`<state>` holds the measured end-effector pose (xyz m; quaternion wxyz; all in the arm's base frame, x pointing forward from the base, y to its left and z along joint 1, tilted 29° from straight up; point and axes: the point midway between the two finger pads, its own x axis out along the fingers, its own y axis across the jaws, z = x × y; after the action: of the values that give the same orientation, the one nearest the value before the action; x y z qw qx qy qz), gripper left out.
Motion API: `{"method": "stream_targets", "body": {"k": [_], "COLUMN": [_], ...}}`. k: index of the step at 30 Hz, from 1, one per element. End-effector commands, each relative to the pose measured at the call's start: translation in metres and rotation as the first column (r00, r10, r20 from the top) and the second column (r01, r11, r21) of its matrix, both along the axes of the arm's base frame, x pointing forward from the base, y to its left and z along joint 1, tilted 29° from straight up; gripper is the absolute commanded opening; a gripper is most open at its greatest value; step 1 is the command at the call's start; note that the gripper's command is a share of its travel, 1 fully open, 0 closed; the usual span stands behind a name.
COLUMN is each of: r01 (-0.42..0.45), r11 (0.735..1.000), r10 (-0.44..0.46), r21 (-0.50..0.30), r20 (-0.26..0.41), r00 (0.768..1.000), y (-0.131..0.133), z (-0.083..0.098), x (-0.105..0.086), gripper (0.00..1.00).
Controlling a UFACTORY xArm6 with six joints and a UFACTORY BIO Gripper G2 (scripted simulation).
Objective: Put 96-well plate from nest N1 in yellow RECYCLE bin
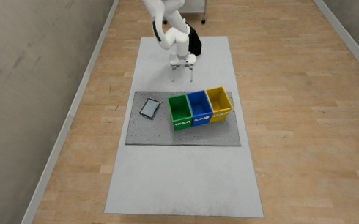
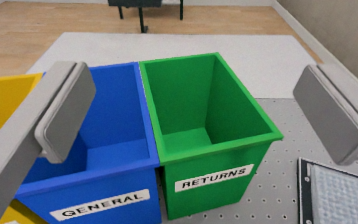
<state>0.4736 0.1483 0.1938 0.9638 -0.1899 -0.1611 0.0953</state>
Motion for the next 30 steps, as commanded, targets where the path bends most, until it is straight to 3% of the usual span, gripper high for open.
{"method": "stream_targets", "body": {"k": [1,6,13,30], "r01": [0.000,0.143,0.316,0.316], "r11": [1.000,0.988,0.937,0.937], "r10": [0.000,-0.147,-0.333,-0.333], "r21": [0.001,0.063,0.152,0.151], "r20": [0.002,0.053,0.105,0.105], "r00": [1.000,0.988,0.937,0.937], "y": [0.000,-0.022,-0.053,-0.120], "z": [0.001,0.007,0.015,0.032], "x": [0.001,0.011,0.025,0.055], "gripper": [0.37,0.37,0.37,0.37]}}
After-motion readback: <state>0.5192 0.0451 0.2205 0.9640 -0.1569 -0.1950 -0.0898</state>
